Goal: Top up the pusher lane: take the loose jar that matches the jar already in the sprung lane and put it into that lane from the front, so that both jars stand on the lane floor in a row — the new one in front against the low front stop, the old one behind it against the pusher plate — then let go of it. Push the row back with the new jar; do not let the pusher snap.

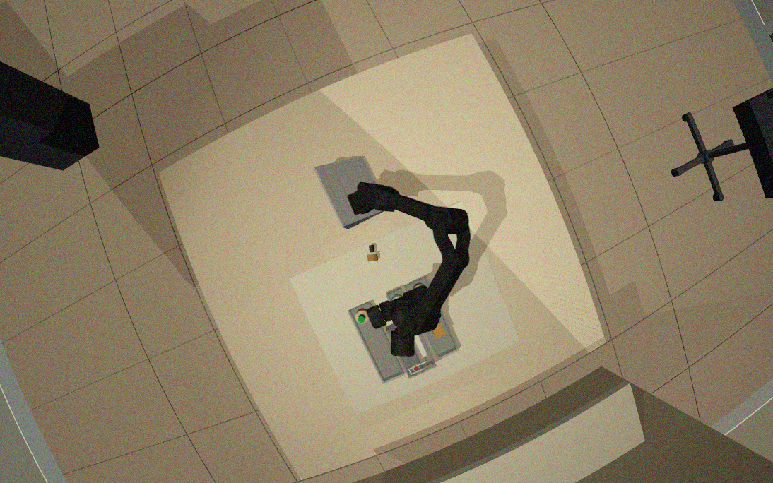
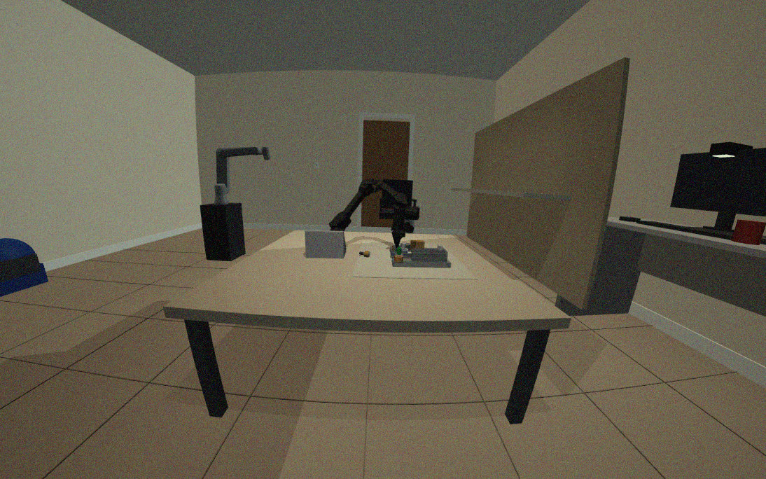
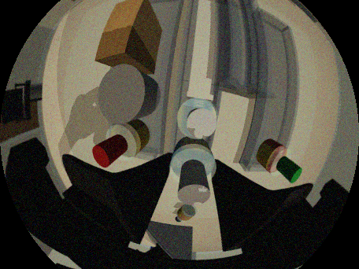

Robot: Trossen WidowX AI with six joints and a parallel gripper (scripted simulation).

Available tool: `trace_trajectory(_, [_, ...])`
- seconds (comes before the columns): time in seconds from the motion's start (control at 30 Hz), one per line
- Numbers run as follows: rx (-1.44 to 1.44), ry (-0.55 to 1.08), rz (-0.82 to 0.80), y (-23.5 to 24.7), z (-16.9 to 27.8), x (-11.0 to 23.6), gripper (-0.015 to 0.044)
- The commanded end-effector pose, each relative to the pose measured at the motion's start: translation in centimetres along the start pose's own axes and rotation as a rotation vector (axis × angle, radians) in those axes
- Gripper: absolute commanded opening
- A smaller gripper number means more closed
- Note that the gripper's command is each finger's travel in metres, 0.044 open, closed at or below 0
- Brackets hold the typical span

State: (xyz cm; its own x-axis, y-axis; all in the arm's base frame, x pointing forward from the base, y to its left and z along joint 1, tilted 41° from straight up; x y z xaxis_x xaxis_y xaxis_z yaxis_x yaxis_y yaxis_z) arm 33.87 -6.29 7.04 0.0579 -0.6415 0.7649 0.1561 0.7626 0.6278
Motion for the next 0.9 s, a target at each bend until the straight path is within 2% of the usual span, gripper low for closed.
trace_trajectory(0.0, [0.009,-0.019,-0.007,0.14,-0.39,0.09,0.0000])
trace_trajectory(0.87, [0.009,-0.019,-0.007,0.17,-0.38,-0.63,0.0000])
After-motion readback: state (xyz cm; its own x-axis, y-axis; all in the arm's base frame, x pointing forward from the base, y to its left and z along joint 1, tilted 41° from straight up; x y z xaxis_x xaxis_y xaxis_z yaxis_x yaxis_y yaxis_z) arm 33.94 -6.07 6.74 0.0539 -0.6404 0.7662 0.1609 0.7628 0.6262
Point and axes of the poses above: the point midway between the two fingers, 35 mm back from their tips, its own x axis back along the fingers, its own y axis across the jaws, z = x × y, the point moved 10 cm from there along x, back along the fingers, and after that the axes turned 11 degrees about -x, right-handed, at the moved point
